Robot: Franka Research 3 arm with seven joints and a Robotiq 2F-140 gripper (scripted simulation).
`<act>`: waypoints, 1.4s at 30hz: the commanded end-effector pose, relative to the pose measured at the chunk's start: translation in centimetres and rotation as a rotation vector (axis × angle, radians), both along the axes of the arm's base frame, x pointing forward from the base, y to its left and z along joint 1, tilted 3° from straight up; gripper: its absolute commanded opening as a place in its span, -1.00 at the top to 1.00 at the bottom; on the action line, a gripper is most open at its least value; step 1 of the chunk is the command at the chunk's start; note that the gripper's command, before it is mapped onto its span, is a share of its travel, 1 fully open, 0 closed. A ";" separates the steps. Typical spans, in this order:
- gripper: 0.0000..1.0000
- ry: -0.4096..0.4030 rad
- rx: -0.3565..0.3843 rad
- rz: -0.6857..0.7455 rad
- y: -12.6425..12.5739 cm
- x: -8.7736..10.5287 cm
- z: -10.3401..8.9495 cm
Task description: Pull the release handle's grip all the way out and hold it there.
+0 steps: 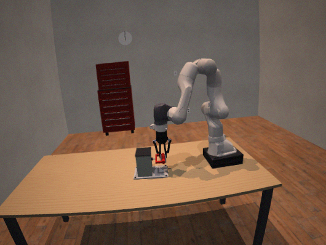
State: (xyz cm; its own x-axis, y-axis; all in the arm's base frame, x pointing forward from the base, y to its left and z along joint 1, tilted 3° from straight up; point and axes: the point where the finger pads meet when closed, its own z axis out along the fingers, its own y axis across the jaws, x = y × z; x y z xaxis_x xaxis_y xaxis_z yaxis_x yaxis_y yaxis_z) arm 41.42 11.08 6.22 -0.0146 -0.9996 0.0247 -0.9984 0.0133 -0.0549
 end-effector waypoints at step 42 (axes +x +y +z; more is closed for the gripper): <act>1.00 0.001 -0.001 -0.001 -0.1 -5.7 -0.4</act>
